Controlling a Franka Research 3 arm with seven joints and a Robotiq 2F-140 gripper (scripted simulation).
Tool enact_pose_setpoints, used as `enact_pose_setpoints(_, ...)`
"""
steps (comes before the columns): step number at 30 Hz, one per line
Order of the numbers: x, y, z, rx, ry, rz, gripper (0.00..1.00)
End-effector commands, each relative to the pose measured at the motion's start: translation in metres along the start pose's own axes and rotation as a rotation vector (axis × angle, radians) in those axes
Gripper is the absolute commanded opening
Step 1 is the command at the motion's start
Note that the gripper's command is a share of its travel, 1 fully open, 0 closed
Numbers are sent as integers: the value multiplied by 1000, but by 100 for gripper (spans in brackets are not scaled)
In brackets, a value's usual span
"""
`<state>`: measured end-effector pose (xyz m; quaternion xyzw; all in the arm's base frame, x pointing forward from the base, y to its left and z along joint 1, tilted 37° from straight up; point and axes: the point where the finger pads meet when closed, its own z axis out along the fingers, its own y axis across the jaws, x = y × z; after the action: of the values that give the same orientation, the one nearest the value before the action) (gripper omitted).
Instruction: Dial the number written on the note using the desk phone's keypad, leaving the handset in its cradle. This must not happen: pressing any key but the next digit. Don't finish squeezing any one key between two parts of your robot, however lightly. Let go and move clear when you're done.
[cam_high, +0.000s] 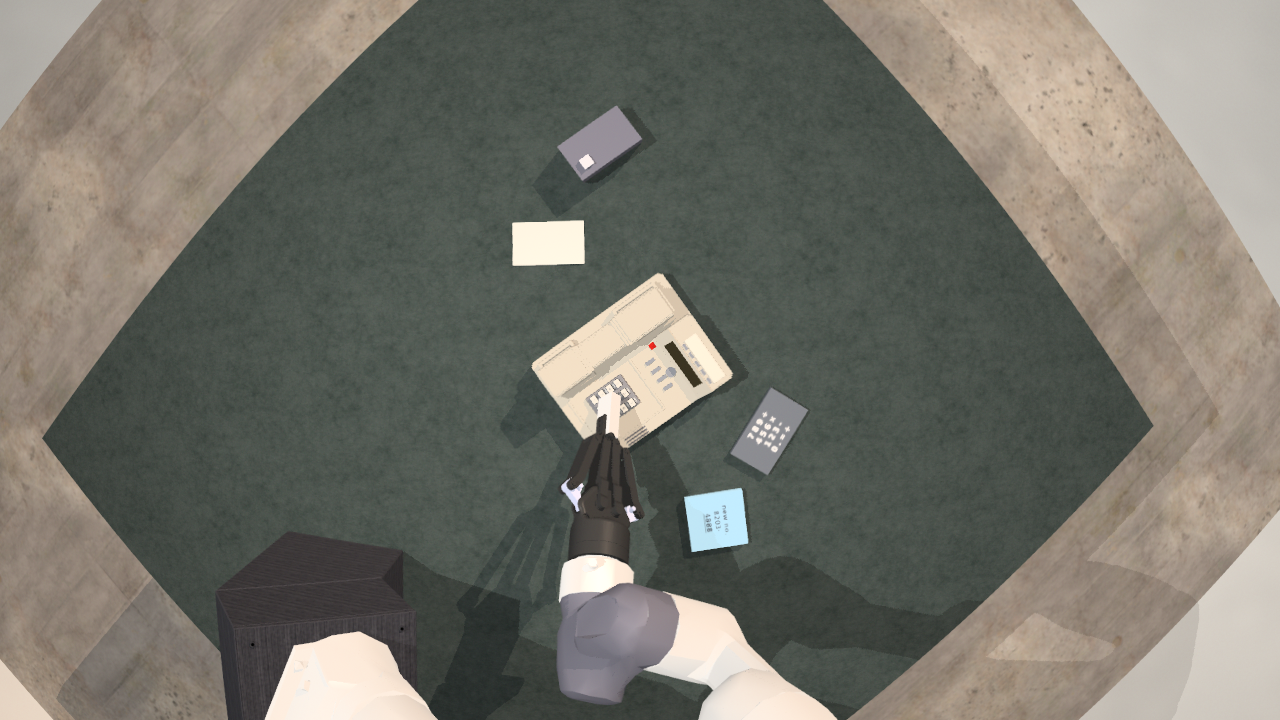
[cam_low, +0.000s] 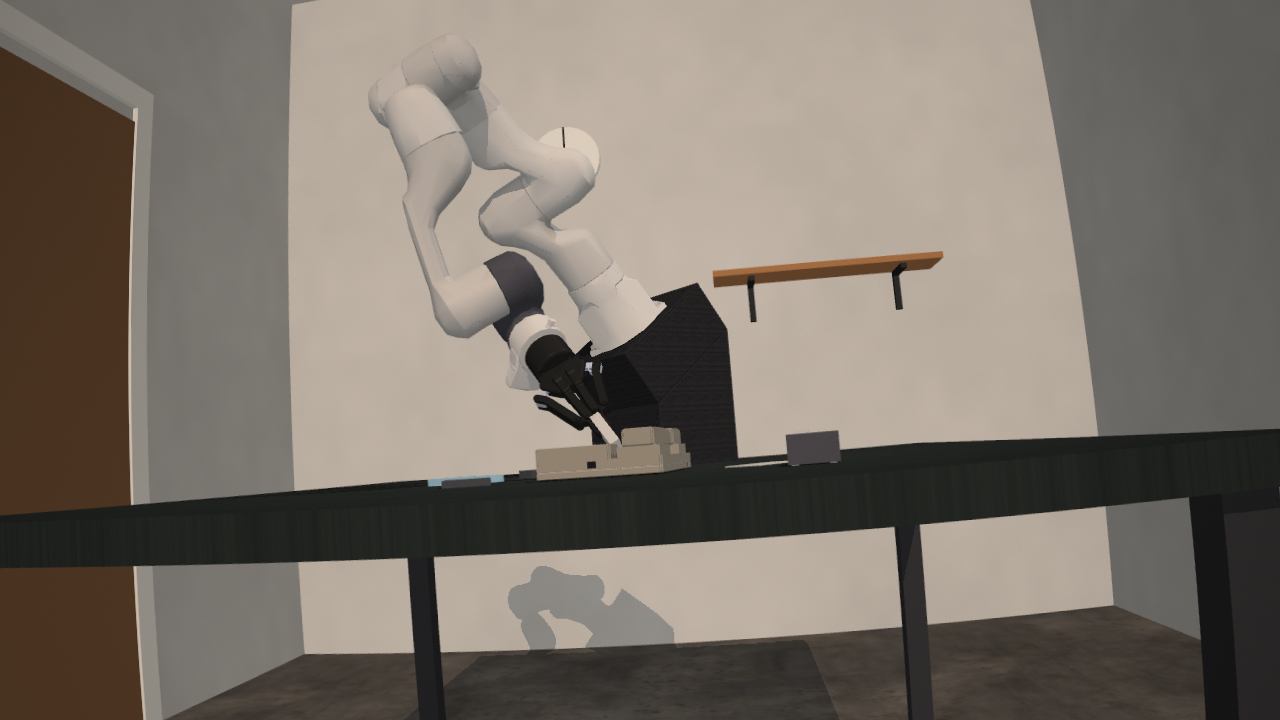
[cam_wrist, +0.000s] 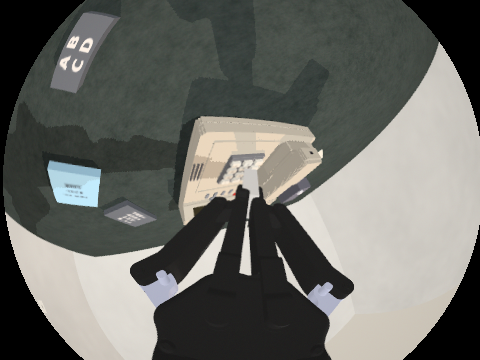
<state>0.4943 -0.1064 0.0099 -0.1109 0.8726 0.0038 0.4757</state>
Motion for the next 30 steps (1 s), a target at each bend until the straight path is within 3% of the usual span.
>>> enact_pose_setpoints(1, -1, -2, 1, 1, -3, -6, 0)
enact_pose_setpoints(30, -13, 1, -4, 1, -3, -6, 0)
